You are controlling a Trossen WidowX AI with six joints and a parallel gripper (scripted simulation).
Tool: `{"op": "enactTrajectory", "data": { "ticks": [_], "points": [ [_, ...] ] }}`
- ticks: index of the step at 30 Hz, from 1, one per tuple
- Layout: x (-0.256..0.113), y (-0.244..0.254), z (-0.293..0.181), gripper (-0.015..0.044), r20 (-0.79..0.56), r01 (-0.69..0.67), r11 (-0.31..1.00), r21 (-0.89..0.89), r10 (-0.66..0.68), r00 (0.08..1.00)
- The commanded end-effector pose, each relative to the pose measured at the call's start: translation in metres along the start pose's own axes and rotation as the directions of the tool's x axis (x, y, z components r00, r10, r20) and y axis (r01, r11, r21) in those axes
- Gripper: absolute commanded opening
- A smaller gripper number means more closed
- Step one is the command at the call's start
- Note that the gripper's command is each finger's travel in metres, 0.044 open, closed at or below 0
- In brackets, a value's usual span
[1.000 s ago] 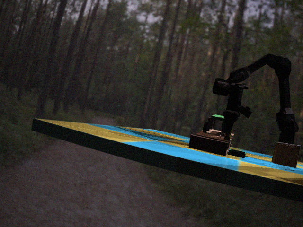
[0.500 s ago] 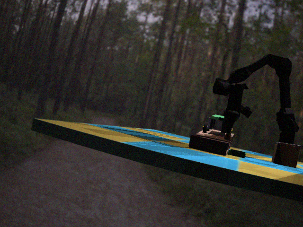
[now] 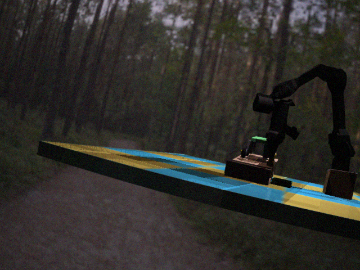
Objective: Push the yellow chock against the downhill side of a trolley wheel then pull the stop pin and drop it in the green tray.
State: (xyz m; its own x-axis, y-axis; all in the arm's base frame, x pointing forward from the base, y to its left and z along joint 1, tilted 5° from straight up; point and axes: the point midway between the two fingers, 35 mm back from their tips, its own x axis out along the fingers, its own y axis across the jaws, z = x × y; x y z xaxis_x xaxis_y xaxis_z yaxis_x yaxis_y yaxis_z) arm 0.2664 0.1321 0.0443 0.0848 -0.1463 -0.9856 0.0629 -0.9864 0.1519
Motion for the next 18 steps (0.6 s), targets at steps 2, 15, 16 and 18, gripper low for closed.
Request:
{"op": "enactTrajectory", "data": {
  "ticks": [2, 15, 16, 18],
  "points": [
    [-0.013, 0.000, 0.000, 0.0190, -0.003, -0.006, 1.000, 0.003, 0.006, 1.000],
    [-0.054, -0.001, 0.001, 0.0190, -0.005, -0.008, 1.000, 0.003, 0.008, 1.000],
    [-0.057, -0.001, 0.001, 0.0190, -0.005, -0.008, 1.000, 0.003, 0.008, 1.000],
    [-0.059, -0.001, 0.000, 0.0190, -0.005, -0.008, 1.000, 0.003, 0.008, 1.000]
  ]
}}
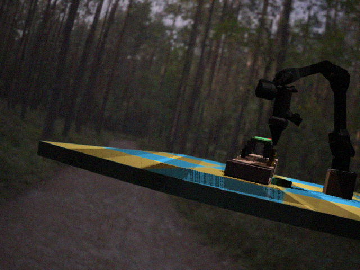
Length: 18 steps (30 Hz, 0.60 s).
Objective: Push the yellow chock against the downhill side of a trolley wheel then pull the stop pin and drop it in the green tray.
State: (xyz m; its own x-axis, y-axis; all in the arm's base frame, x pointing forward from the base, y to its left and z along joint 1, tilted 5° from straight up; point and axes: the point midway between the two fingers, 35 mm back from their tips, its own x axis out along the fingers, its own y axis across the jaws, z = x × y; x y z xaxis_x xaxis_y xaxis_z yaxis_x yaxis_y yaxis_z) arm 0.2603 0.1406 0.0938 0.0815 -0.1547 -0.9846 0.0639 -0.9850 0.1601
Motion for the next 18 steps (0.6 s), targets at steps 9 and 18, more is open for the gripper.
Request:
{"op": "enactTrajectory", "data": {
  "ticks": [9, 18],
  "points": [
    [-0.016, -0.004, -0.003, 0.0190, -0.083, 0.023, 1.000, 0.009, -0.022, 0.996],
    [-0.021, 0.047, -0.026, 0.0190, -0.084, 0.007, 0.900, 0.435, 0.033, 0.996]
  ]
}}
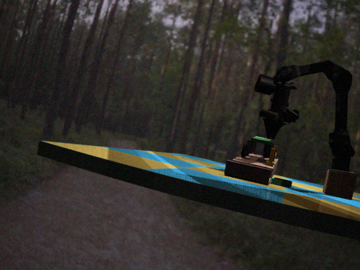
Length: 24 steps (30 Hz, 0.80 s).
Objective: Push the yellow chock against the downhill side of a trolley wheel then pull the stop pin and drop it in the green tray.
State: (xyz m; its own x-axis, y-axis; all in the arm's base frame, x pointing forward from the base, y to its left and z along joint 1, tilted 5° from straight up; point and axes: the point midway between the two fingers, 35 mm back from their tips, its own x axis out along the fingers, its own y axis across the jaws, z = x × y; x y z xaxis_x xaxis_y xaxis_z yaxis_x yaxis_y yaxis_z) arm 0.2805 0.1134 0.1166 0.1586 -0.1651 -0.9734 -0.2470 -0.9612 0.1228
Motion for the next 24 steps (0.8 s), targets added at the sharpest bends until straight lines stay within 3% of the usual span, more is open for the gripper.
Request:
{"op": "enactTrajectory", "data": {
  "ticks": [1, 11, 24],
  "points": [
    [-0.004, 0.018, -0.014, 0.0190, -0.012, -0.016, 0.983, 0.181, 0.019, 1.000],
    [-0.007, 0.067, -0.041, 0.0190, -0.007, -0.056, 0.790, 0.610, 0.077, 0.997],
    [-0.014, 0.154, -0.073, 0.0190, 0.001, -0.063, 0.313, 0.948, 0.194, 0.981]
  ]
}}
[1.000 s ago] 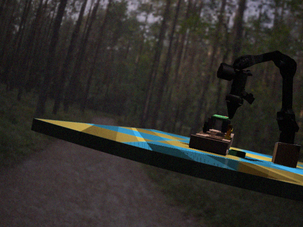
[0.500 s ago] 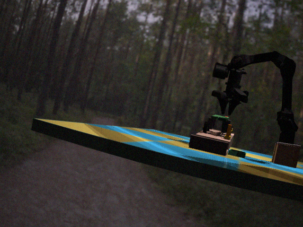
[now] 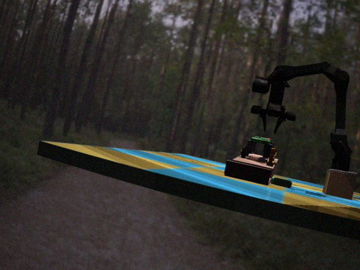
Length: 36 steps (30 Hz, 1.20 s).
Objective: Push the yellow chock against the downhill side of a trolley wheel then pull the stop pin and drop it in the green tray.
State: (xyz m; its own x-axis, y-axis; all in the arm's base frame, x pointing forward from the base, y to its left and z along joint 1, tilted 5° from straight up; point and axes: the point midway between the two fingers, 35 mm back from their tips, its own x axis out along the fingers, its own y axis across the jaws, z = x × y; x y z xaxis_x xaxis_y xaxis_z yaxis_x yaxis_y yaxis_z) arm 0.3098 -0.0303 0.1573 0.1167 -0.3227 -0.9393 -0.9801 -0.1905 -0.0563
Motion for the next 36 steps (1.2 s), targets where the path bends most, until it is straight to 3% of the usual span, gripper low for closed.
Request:
{"op": "enactTrajectory", "data": {
  "ticks": [1, 36],
  "points": [
    [0.001, 0.003, -0.020, 0.0190, -0.026, -0.012, 0.993, 0.120, 0.015, 1.000],
    [0.039, 0.003, -0.021, 0.0190, -0.028, -0.012, 0.993, 0.120, 0.015, 1.000]
  ]
}}
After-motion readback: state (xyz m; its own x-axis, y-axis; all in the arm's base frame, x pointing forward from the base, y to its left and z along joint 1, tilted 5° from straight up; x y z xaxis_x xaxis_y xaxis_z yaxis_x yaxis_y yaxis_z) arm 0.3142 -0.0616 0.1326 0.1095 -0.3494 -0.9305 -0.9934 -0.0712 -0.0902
